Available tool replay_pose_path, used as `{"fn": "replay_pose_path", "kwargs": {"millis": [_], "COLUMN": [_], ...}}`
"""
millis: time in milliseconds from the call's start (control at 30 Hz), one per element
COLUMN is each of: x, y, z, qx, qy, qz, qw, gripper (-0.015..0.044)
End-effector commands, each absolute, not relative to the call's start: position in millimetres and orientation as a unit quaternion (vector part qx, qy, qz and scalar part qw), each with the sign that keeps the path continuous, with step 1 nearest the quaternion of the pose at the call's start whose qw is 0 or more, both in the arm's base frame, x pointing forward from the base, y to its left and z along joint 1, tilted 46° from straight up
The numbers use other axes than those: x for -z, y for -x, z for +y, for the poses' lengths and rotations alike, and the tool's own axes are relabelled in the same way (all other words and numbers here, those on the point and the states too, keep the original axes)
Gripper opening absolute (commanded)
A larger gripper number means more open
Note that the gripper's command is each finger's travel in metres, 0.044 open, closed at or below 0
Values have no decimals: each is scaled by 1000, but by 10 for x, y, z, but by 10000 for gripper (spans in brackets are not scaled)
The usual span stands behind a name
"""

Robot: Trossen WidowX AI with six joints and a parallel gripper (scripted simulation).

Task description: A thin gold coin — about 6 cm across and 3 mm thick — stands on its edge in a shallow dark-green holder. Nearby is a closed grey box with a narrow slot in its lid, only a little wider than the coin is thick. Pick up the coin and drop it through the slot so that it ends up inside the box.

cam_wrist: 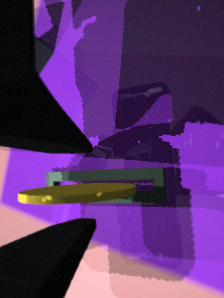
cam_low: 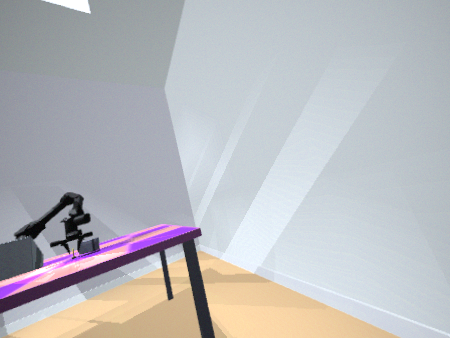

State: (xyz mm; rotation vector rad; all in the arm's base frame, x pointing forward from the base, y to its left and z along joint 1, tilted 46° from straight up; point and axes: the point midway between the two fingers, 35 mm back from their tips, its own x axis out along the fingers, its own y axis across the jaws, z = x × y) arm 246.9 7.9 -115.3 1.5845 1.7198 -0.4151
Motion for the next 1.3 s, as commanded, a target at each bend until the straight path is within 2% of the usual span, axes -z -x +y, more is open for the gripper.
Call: {"fn": "replay_pose_path", "kwargs": {"millis": [0,233,433,1267], "x": [1204,1256,1256,1039], "y": [-2451,-2445,-2445,-2471], "z": [136,201,201,-63], "qx": [163,162,162,165], "qy": [-620,-620,-620,-620], "qz": [673,673,673,672], "qw": [369,369,369,371], "gripper": [161,161,3,0]}}
